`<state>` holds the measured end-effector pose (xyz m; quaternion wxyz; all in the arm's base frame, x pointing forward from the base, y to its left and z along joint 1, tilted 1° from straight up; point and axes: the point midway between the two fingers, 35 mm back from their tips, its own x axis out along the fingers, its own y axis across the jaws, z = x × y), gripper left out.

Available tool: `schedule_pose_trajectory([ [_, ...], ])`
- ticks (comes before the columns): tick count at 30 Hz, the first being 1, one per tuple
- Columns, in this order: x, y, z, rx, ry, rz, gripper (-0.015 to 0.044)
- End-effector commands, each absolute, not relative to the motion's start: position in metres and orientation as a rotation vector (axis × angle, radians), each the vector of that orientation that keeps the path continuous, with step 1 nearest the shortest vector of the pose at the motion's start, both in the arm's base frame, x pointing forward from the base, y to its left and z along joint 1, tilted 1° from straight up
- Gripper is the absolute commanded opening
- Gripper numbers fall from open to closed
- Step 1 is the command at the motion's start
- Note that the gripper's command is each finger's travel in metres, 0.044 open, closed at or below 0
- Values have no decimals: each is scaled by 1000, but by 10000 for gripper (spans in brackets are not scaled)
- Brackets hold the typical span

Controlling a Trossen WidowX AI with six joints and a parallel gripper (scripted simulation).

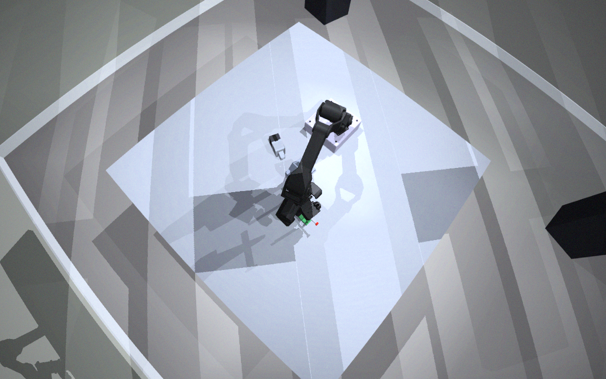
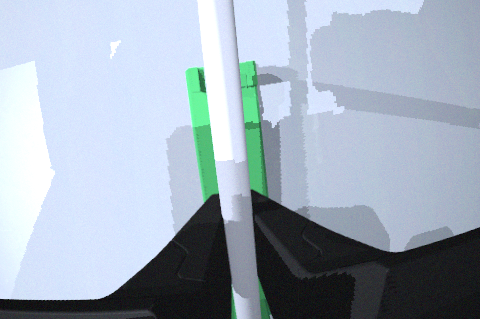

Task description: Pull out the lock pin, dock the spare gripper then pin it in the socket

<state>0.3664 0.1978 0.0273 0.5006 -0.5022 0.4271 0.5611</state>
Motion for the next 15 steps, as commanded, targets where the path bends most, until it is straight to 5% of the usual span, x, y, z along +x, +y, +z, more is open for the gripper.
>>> schedule_pose_trajectory([
  [1,369,187,33,-1218,1028,1356,0],
  [15,373,158,41,-1227,1024,1365,0],
])
